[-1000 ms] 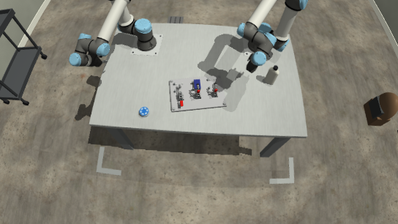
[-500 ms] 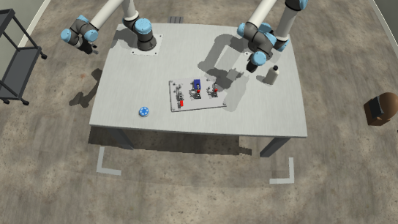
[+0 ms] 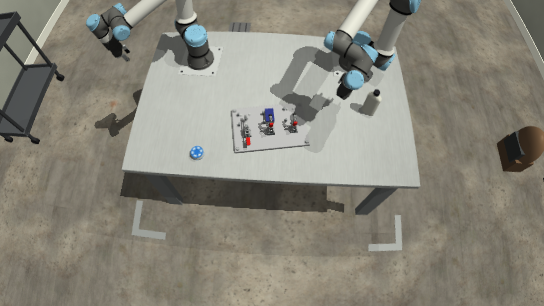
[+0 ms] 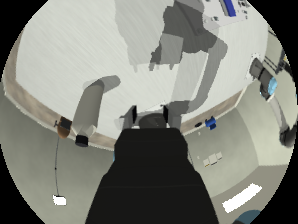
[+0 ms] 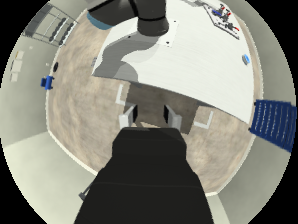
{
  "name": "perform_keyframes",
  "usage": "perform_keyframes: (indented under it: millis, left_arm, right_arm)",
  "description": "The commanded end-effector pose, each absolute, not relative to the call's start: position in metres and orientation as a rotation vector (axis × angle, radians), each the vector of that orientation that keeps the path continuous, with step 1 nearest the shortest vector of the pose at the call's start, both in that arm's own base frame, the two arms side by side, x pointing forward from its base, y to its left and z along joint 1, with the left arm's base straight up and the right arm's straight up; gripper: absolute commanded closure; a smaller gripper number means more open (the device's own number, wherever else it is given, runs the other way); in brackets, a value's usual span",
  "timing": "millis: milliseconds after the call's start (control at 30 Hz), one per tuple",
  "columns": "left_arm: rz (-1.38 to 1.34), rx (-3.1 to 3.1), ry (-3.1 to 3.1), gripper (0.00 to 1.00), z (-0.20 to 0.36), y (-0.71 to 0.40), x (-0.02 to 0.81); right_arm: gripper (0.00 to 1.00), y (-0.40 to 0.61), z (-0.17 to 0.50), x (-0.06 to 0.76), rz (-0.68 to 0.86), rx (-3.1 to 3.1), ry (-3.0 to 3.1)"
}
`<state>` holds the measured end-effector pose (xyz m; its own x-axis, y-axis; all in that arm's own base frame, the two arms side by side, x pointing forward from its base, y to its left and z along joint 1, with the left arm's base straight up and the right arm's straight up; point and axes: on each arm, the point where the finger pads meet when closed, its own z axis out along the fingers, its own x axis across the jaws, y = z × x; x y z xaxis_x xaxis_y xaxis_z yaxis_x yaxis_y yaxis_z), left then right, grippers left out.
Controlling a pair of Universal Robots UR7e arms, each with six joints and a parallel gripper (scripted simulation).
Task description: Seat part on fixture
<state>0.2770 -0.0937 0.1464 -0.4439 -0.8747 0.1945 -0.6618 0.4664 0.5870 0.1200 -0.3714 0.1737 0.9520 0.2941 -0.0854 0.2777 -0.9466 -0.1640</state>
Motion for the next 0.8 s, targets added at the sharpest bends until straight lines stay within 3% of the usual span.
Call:
perform_keyframes:
  millis: [0,767]
  left_arm:
    - [-0.597,1.279,-2.244,0.0,0.147,-0.094,0.277]
    - [-0.597,1.279,-2.244,0.0,0.147,-0.094,0.277]
  right_arm:
    - [0.0,-0.384,0.177,0.094,0.107,-3.008,-0.342]
    - [0.0,-0.402,0.186,0.03,0.011,-3.125,-0.113]
